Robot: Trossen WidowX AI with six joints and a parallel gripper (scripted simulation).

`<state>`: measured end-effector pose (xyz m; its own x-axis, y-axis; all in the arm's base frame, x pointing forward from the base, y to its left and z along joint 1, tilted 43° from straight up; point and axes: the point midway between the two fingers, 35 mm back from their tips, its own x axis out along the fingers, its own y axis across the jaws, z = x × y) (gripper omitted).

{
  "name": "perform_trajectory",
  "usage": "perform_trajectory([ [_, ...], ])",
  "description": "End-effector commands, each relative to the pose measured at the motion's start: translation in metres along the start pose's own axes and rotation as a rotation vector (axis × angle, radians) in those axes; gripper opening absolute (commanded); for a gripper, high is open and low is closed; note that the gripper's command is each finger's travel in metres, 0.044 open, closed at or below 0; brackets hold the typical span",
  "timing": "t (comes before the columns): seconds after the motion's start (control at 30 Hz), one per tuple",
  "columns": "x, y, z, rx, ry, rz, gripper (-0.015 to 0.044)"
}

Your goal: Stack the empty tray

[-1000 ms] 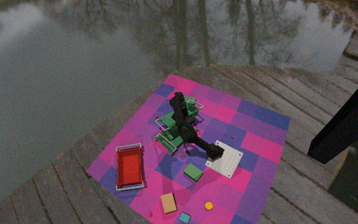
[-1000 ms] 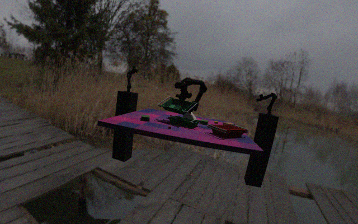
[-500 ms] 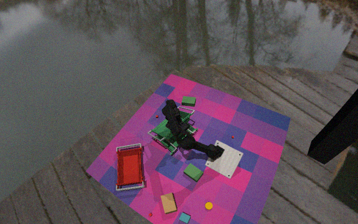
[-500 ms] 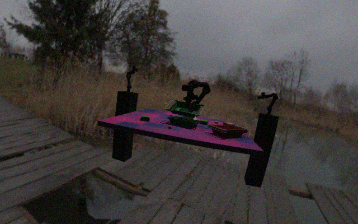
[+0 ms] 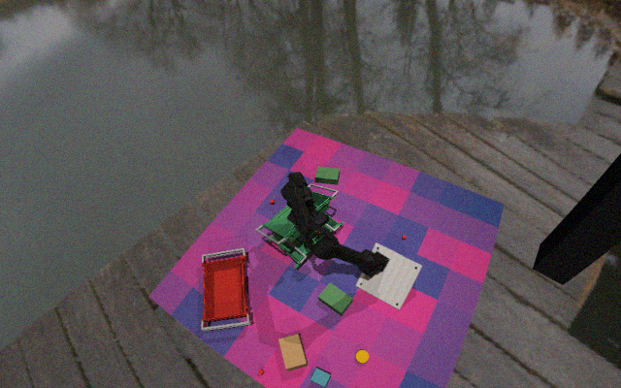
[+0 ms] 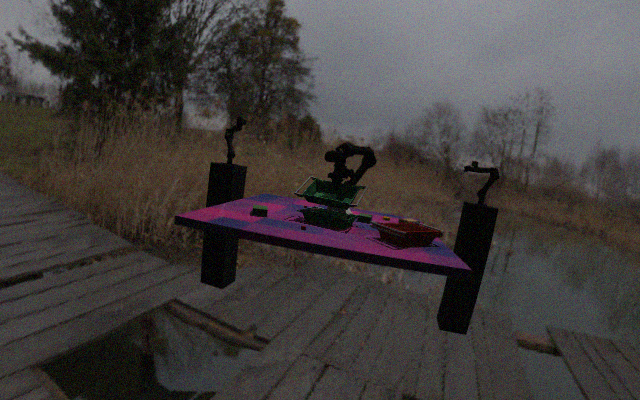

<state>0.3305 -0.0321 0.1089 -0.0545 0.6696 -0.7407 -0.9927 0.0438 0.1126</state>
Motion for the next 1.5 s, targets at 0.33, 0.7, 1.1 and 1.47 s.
perform_trajectory([
  [0.33,-0.005,0.0,0.0,-0.004,-0.003,-0.018,0.0],
  [0.7,-0.005,0.001,0.0,-0.004,-0.003,-0.018,0.0],
  [1.1,0.002,0.0,0.0,-0.004,-0.002,-0.019,0.0],
  [1.47,0.019,0.0,0.0,-0.004,-0.003,-0.019,0.0],
])
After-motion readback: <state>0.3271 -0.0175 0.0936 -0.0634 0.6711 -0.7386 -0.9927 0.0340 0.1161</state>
